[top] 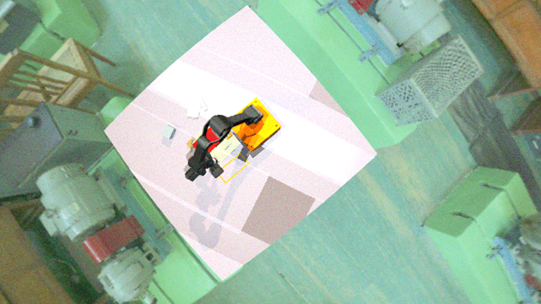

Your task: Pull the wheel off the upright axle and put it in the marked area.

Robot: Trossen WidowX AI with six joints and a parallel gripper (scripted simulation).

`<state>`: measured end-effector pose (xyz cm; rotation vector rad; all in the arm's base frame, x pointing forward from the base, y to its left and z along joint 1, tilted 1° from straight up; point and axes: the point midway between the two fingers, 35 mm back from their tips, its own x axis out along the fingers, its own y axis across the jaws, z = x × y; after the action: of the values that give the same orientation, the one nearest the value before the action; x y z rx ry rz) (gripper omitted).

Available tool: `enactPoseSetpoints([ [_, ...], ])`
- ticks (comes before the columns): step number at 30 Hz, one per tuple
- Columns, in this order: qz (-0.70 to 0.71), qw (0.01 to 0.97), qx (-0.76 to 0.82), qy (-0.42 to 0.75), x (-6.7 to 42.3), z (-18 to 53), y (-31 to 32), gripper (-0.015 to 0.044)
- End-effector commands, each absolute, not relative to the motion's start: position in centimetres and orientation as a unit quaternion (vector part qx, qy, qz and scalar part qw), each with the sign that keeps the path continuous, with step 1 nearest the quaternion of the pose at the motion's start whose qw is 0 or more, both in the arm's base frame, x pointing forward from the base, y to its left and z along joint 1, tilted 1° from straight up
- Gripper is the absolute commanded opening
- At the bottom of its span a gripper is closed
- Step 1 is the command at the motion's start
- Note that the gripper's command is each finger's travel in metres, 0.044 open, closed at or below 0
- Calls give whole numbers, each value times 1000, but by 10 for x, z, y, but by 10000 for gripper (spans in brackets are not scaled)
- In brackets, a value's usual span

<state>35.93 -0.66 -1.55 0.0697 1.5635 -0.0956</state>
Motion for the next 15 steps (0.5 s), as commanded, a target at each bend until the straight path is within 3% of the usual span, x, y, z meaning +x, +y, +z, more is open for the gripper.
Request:
enactPoseSetpoints([
  [1, -43, 708, 32, 704, 359, -14, -6, 0],
  [15, -43, 709, 31, 703, 359, -9, -6, 0],
])
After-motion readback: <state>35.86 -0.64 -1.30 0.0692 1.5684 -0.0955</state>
